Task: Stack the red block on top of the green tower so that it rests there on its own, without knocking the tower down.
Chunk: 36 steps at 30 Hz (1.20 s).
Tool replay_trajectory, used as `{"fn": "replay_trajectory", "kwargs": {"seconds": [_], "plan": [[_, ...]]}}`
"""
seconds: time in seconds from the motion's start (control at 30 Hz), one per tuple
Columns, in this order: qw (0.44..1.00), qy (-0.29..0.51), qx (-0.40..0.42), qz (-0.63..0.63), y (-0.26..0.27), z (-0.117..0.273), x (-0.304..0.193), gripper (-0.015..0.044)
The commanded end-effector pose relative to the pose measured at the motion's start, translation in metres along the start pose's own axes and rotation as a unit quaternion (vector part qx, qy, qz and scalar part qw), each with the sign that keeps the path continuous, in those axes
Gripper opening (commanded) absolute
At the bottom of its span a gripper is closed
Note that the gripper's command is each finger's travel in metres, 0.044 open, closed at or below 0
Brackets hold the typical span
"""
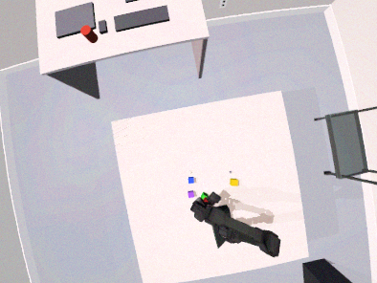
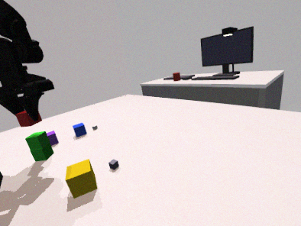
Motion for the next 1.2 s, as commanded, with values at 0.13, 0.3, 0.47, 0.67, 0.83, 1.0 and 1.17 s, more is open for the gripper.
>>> {"fn": "replay_trajectory", "kwargs": {"seconds": [0.13, 0.3, 0.47, 0.67, 0.83, 1.0, 1.17], "plan": [[1.000, 0.003, -0.003, 0.004, 0.001, -0.025, -0.002, 0.0000], [1.000, 0.004, -0.003, 0.004, 0.001, -0.033, -0.002, 0.0000], [1.000, 0.004, -0.003, 0.004, 0.001, -0.034, -0.002, 0.0000], [1.000, 0.004, -0.003, 0.004, 0.001, -0.034, -0.002, 0.0000], [1.000, 0.004, -0.003, 0.004, 0.001, -0.034, -0.002, 0.0000], [1.000, 0.004, -0.003, 0.004, 0.001, -0.034, -0.002, 0.0000], [1.000, 0.004, -0.003, 0.004, 0.001, -0.035, -0.002, 0.0000]]}}
Point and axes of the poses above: the point midway between the two fingers, 35 mm back from their tips, its own z axis back along the fingers, its own y axis across the jaws, x = y × z, the point moved 4 cm from there along z, back along the fingers, and after that the axes turned 1 degree about -z, right-handed, at the moved point
